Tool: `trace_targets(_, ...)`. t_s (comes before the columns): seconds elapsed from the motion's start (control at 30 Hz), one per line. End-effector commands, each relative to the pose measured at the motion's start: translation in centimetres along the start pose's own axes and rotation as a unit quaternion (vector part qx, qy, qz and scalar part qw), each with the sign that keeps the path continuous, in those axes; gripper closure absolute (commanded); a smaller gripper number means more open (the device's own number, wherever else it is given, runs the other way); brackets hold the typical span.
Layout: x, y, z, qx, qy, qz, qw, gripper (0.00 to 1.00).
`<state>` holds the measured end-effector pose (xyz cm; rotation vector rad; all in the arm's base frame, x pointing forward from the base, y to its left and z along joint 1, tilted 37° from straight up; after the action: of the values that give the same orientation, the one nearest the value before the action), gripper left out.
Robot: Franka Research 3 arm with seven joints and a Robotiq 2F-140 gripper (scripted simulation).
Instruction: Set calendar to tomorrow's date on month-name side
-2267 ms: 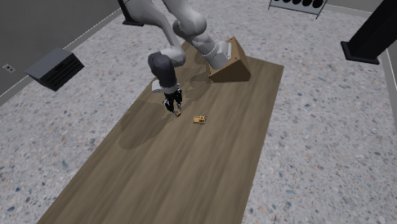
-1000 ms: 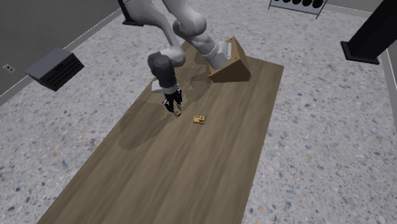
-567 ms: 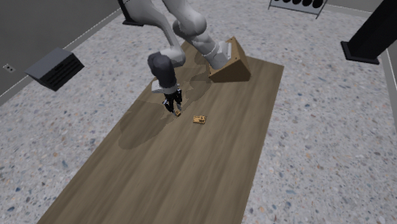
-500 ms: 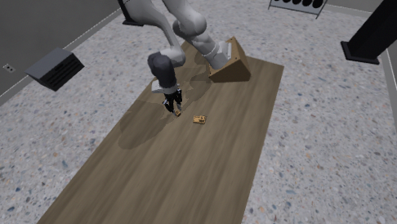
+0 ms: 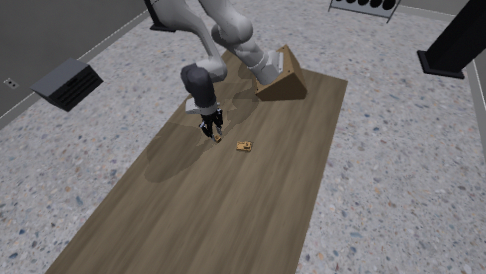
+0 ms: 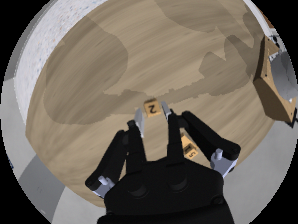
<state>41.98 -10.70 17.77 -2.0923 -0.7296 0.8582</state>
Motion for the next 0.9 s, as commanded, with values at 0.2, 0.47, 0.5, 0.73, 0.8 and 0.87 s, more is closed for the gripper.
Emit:
trace_targets(0.2,0.1,-0.1,-0.1,-0.002,0.000,-0.001,1.000,0.72)
trace_targets(0.47,0.1,-1.4,-0.1,-0.002,0.000,-0.001,1.000,0.72)
trace_targets(0.5,0.1,-1.7,-0.1,-0.002,0.000,-0.001,1.000,0.72)
trace_targets(0.73,0.1,-3.3,-0.1,-0.002,0.000,-0.001,1.000,0.72)
trace_targets(0.8,0.1,-3.8,-0.1,-0.002,0.000,-0.001,1.000,0.72)
trace_targets(0.87,0.1,-4.1,-0.1,-0.002,0.000,-0.001,1.000,0.72)
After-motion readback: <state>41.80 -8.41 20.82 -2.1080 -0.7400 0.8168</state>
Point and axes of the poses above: the point where the finger pads meet when closed, its own y axis out along the fingers, its own z axis across the jaws, x = y × z, the point moved 5 cm from there along -y, back along the fingers, and after that the axes turned 14 degrees about y, right-handed, at the moved point
